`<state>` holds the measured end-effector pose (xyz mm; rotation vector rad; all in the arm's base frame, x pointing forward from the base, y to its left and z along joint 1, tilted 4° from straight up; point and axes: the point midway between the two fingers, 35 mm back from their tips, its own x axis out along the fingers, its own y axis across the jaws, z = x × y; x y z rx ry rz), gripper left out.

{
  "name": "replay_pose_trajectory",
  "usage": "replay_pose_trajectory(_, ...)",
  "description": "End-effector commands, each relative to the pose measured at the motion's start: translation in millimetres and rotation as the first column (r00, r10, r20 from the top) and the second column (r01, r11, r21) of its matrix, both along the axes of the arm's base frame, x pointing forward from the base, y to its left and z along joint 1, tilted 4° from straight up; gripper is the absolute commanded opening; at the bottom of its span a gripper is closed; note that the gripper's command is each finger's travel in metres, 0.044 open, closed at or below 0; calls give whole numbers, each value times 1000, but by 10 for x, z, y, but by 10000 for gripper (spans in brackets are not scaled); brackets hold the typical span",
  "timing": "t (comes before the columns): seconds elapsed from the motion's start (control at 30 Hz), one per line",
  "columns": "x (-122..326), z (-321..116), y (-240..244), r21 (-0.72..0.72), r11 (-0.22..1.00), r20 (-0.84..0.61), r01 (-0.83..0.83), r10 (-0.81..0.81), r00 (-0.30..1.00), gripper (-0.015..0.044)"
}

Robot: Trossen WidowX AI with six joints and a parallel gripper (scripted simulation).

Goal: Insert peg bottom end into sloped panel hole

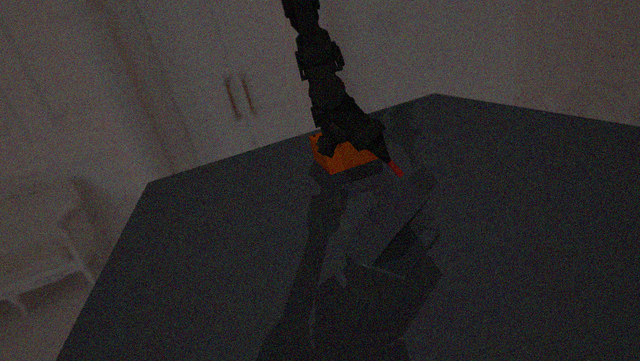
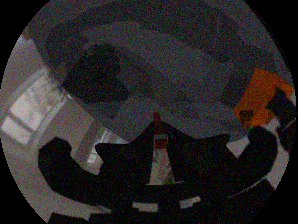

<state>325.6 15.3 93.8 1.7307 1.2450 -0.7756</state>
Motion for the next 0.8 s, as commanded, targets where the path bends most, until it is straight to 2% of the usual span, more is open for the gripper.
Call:
replay_pose_trajectory(0.0, 5, -3, -44, 23, 999, -2, 31, -31, 1000, 0)
replay_pose_trajectory(0.77, 56, 34, -317, 130, 974, -1, 188, -190, 982, 0)
